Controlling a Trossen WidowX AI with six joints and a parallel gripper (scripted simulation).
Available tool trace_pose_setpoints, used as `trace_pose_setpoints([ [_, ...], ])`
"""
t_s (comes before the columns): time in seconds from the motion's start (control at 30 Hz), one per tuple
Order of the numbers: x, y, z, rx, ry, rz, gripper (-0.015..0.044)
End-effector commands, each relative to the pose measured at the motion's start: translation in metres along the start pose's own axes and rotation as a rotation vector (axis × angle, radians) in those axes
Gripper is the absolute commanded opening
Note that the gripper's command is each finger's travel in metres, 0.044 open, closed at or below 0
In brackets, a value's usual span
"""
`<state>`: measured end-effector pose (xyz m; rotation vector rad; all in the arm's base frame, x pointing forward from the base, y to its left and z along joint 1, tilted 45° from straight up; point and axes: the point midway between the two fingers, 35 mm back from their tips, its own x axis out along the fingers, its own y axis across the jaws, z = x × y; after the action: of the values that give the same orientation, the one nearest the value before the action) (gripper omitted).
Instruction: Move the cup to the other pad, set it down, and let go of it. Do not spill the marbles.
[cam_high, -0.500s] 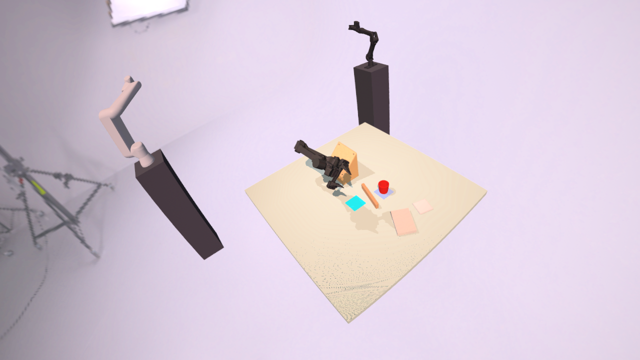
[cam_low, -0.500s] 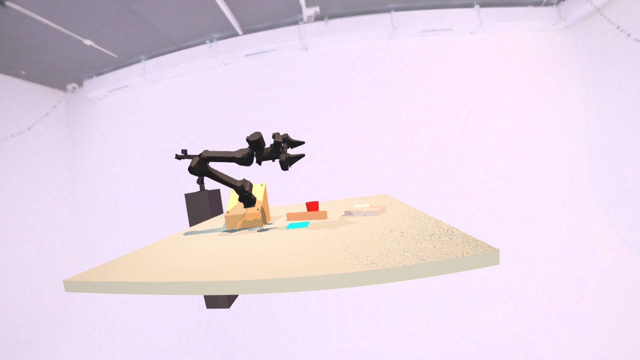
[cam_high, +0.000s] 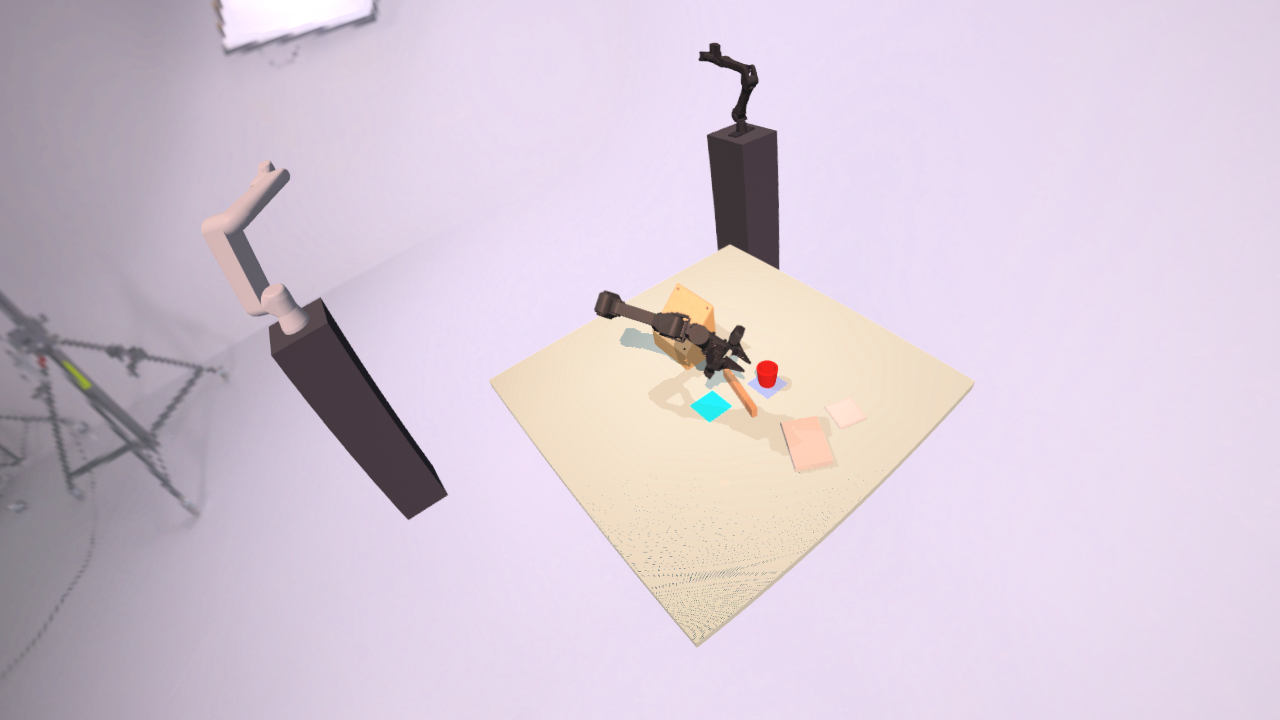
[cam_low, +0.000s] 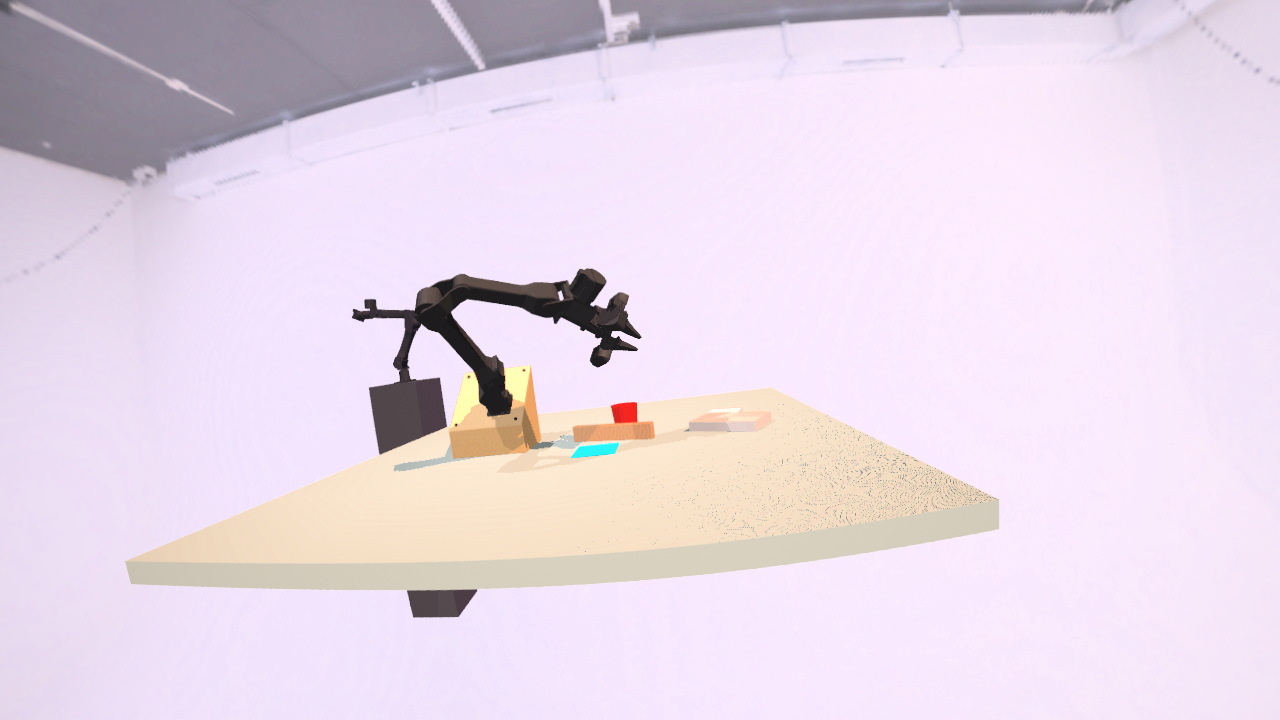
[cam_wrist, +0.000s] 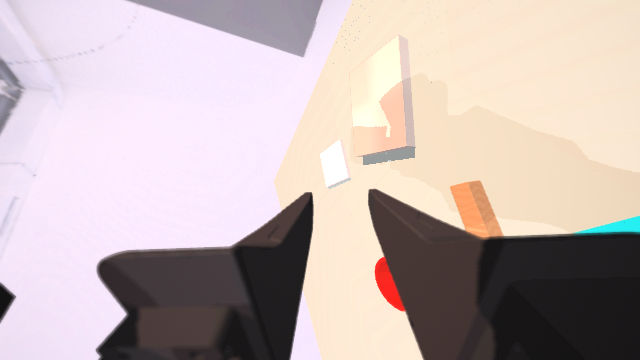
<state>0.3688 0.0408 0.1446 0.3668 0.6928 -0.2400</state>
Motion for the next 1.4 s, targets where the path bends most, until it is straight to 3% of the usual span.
trace_pose_setpoints([
  [0.0, 0.026, -0.003, -0.036, 0.098, 0.133, -0.144, 0.0148],
  [0.27, 0.063, -0.023, -0.125, 0.250, 0.280, -0.595, 0.0148],
  [0.53, 0.073, -0.046, -0.191, 0.247, 0.162, -0.980, 0.0148],
  [1.37, 0.090, -0.067, -0.201, 0.243, 0.150, -0.996, 0.0148],
])
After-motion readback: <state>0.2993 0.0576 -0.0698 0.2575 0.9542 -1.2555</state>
